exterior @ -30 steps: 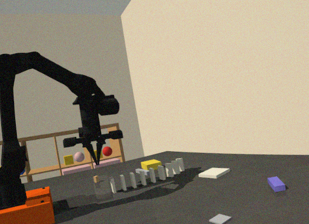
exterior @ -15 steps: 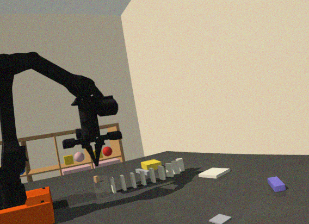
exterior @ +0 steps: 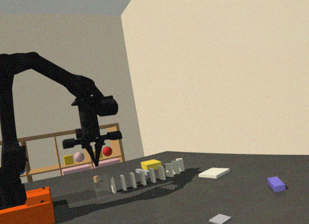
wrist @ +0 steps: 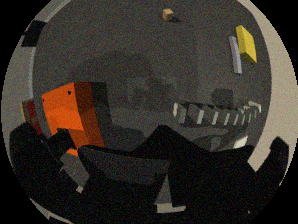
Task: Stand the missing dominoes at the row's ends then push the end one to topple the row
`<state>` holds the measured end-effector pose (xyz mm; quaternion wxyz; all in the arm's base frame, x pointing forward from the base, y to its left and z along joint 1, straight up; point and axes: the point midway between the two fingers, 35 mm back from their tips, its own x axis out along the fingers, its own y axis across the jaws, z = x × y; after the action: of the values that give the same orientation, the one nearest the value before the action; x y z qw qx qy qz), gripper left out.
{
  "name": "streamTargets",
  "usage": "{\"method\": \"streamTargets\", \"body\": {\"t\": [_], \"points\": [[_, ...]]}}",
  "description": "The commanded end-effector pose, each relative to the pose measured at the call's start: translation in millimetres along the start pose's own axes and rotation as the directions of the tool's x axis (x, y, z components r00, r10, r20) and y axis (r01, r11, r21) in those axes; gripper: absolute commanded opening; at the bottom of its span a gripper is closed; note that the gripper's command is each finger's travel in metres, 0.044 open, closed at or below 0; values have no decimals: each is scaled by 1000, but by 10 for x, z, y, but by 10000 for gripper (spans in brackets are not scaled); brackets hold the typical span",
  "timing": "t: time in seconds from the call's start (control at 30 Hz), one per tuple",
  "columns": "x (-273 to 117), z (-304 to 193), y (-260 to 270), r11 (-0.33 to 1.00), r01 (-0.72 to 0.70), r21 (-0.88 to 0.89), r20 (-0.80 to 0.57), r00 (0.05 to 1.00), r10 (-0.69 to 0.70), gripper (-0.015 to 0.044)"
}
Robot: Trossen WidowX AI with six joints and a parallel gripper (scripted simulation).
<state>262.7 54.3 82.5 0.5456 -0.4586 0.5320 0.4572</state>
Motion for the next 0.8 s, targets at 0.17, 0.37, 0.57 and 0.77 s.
{"method": "streamTargets", "body": {"t": [0.17,0.37,0.57,0.77], "points": [[0,-5,-2,1000,3,-5,-3,1000,-3,0],[0,-5,-2,1000,3,-5,-3,1000,-3,0],[239,3,-24,1000,3,-5,-3,1000,-3,0],[804,-13,13,1000,3,-5,-3,1000,-3,0]]}}
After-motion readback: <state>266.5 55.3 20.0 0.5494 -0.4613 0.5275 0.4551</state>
